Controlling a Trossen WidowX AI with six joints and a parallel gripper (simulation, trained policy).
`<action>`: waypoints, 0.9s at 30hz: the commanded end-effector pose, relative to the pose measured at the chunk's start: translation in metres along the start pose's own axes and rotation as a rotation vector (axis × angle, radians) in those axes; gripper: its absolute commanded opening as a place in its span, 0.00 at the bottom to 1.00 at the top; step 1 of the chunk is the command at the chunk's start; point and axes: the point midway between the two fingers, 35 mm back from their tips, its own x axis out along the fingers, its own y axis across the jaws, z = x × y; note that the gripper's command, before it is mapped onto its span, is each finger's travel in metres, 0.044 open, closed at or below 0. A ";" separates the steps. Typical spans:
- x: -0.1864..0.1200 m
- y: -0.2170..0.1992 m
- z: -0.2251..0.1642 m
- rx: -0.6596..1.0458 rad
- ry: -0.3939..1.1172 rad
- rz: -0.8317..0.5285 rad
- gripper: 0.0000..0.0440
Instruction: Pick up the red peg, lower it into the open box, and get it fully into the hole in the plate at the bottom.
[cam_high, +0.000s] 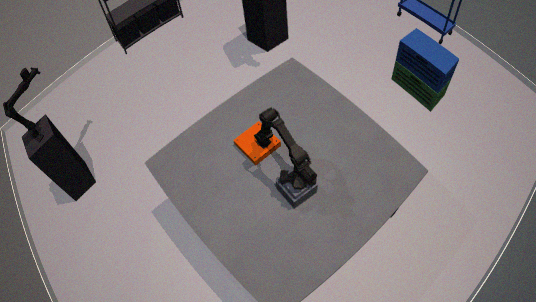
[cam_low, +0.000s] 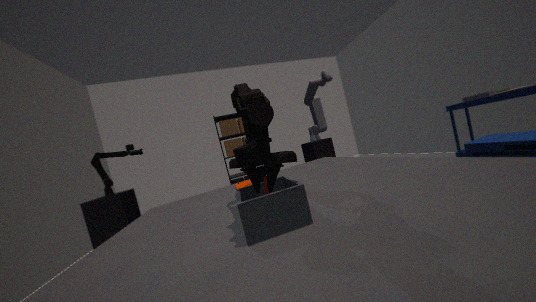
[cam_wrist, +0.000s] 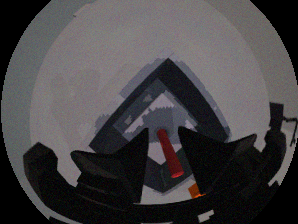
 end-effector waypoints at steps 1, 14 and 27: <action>0.000 -0.001 0.002 -0.014 -0.001 -0.008 0.41; -0.005 -0.003 0.006 -0.046 -0.002 -0.017 0.44; -0.008 -0.005 0.010 -0.071 -0.006 -0.024 0.48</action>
